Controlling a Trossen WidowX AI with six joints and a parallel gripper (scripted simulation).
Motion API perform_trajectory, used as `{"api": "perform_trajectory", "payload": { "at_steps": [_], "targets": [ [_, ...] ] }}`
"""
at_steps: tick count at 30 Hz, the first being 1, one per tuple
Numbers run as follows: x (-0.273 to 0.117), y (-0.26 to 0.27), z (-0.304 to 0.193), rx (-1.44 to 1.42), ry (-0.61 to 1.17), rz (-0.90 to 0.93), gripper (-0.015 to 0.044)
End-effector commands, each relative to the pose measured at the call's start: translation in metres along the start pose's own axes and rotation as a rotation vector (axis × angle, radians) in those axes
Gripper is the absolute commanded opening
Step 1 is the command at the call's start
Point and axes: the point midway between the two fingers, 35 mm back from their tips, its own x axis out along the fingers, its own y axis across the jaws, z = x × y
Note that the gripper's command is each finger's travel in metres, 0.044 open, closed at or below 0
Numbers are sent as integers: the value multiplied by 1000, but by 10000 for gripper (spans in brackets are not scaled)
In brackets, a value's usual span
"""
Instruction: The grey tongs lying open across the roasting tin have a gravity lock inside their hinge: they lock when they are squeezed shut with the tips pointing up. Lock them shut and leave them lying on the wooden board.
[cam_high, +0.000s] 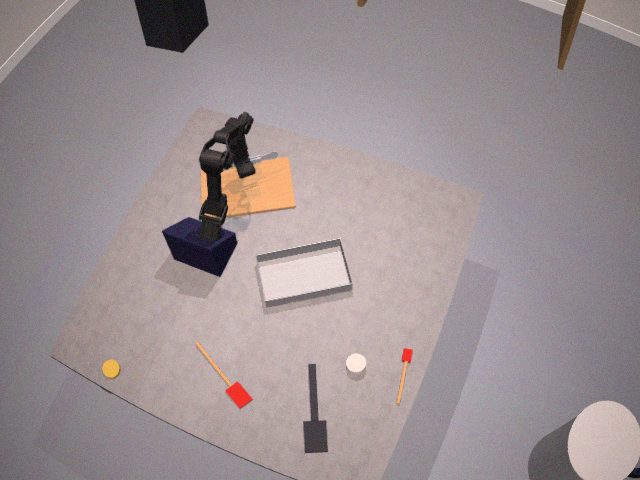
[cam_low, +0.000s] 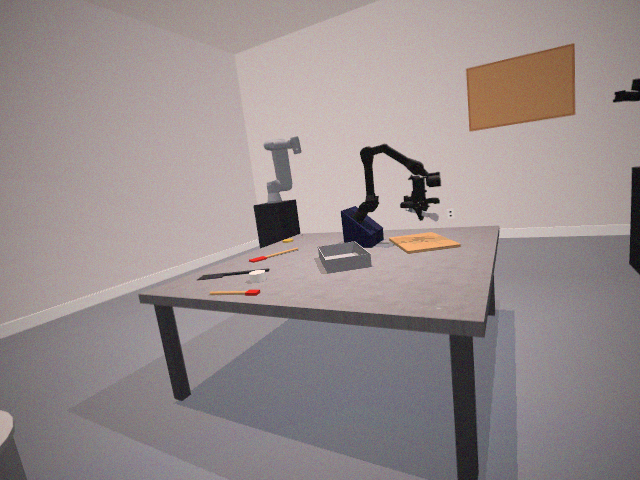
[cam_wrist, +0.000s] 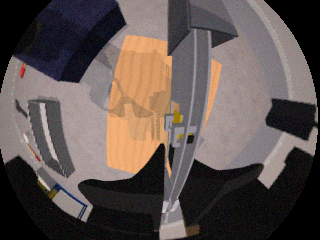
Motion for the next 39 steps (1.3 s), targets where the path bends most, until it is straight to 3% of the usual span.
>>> {"api": "perform_trajectory", "payload": {
  "at_steps": [1, 39],
  "targets": [
    [6, -1, 0, -3, -2, -3, -150],
    [68, 6, 3, -4, -1, -2, -150]
  ]
}}
